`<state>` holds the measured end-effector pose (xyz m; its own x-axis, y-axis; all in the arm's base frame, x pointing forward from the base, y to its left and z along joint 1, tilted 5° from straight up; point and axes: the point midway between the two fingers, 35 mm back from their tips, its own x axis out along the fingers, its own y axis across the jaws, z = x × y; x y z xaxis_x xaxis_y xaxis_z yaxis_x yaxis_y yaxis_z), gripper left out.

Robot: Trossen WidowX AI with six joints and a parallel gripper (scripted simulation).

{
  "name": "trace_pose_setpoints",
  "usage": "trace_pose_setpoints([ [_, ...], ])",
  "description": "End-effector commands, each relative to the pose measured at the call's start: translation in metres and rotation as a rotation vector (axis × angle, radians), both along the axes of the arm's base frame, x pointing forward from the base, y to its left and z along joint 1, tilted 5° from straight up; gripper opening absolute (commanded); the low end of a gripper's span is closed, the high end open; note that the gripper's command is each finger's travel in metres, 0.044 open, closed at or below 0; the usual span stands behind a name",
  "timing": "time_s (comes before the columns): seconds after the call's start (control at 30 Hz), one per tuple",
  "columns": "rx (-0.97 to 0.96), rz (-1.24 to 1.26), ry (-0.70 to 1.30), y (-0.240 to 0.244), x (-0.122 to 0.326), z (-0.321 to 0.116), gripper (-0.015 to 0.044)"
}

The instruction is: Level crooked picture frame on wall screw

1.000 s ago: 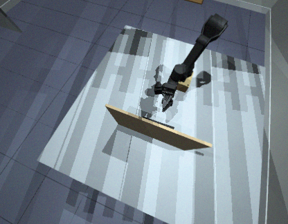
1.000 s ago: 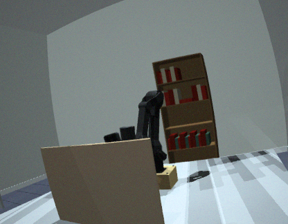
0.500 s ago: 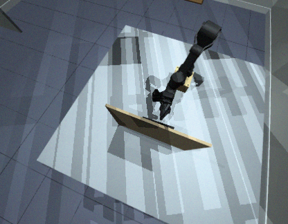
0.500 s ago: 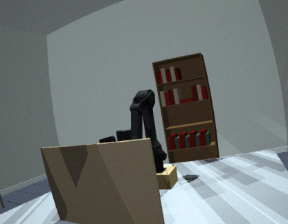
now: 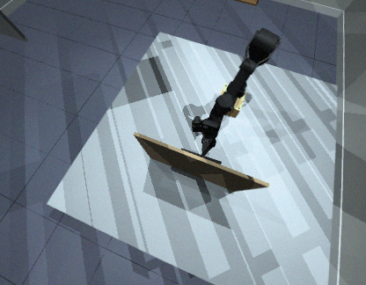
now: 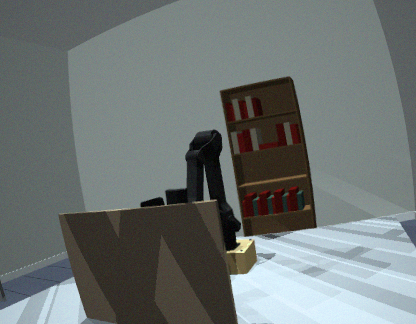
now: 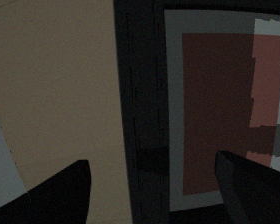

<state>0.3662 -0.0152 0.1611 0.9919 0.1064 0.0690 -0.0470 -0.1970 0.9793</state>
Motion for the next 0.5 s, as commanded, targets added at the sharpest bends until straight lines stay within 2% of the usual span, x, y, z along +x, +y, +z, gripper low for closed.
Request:
trace_pose_setpoints([
  [0.0,-0.006,-0.004,-0.007,0.0,0.007,0.003,0.026],
  [0.47,-0.006,-0.004,-0.009,0.002,0.027,0.004,0.026],
])
